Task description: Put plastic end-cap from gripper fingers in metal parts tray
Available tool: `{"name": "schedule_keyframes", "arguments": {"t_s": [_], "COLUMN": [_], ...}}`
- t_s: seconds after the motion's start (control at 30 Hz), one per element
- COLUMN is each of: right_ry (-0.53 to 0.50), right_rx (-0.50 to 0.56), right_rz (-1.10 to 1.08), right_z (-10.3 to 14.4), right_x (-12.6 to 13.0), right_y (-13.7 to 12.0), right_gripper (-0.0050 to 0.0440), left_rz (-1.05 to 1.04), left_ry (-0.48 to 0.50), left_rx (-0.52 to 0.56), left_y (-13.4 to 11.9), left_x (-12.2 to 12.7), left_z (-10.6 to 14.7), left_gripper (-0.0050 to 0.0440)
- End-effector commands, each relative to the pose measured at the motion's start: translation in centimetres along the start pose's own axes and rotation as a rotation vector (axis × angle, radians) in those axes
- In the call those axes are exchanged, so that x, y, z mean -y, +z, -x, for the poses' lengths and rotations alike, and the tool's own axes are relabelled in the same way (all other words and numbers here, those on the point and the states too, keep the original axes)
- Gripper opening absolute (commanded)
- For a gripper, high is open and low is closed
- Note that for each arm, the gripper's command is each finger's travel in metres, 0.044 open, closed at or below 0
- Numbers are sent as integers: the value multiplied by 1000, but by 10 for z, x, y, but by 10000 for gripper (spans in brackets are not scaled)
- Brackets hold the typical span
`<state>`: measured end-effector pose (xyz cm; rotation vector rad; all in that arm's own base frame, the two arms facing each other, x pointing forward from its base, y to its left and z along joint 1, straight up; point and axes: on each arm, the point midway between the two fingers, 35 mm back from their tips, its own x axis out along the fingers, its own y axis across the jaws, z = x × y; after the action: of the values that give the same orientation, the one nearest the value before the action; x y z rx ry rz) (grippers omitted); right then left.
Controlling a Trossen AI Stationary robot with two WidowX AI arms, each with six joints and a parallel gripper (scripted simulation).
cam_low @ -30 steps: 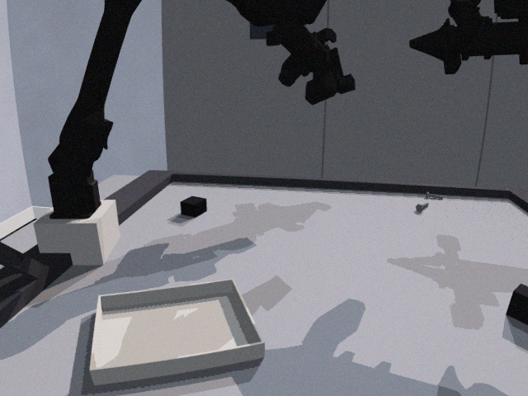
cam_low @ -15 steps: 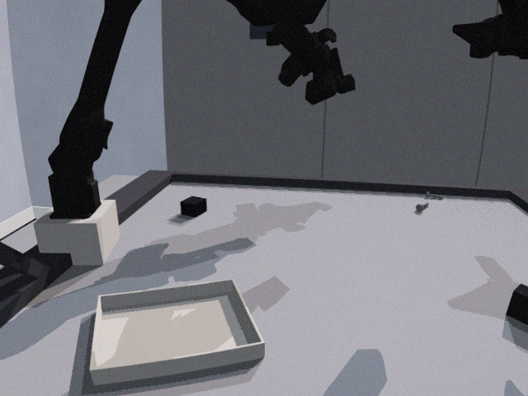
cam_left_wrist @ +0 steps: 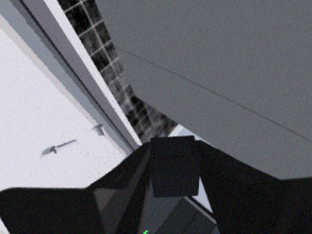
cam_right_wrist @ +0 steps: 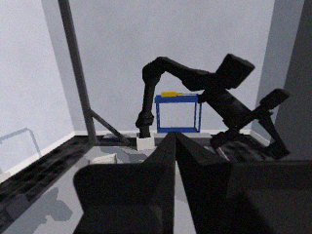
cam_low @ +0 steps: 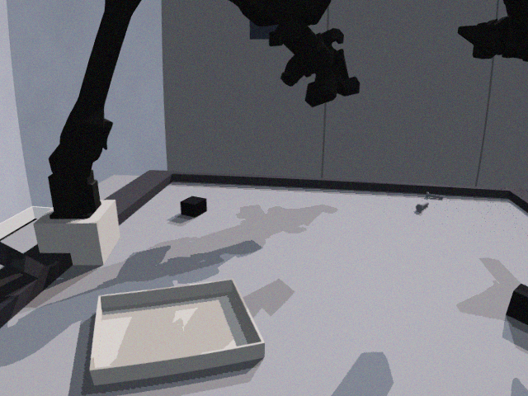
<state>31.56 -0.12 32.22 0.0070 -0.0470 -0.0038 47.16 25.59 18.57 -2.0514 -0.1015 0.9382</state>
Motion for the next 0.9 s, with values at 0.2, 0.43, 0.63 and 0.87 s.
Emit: {"name": "schedule_keyframes", "arguments": {"t_s": [0.2,0.43,0.63,0.87], "right_ry": [1,1,1,1], "right_rx": [12,12,12,12], "right_rz": [-4,-4,-4,-4], "right_z": [1,1,1,1], "right_x": [0,0,0,0], "right_y": [6,6,6,6], "right_gripper": [0,0,0,0], "left_rz": [-342,-624,-829,-1085], "left_ry": [72,136,166,208], "left_rx": [-65,-124,-174,-246], "left_y": [-47,-75,-94,-113], "left_x": [-41,-81,-107,-144], "left_z": [15,24,34,46], "left_gripper": [0,0,0,0]}}
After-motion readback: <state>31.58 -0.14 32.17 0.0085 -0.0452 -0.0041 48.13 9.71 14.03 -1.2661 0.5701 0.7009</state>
